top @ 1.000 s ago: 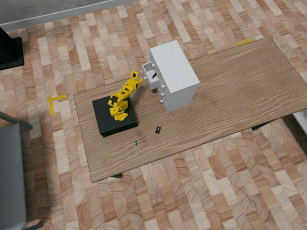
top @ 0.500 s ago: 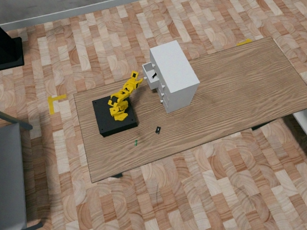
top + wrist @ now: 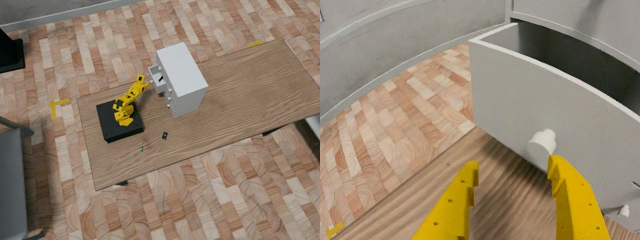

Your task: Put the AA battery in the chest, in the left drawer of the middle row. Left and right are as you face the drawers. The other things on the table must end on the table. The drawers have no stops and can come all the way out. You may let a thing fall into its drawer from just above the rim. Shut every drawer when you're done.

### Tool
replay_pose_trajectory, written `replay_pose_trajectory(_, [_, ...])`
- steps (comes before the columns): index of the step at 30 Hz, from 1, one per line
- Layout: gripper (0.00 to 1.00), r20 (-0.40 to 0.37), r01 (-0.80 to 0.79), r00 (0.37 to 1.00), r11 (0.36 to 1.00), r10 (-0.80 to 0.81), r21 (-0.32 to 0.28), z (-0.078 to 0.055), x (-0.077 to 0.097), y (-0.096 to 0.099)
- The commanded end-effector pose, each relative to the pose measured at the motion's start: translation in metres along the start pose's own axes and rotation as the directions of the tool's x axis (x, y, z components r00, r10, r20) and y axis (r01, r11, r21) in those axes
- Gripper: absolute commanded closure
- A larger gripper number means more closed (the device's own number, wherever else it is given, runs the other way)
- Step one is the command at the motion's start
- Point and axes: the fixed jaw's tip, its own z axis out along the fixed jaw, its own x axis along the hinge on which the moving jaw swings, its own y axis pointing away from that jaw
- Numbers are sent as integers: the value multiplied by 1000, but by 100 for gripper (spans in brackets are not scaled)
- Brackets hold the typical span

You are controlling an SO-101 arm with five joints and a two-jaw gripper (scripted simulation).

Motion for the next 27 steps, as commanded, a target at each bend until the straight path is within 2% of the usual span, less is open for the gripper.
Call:
replay_pose_trajectory(1, [79,-14,-16,1000,1000,16,11,-1,5,-3])
replay_pose_trajectory(27, [79,-14,-17,1000,1000,17,13,-1,7,-3])
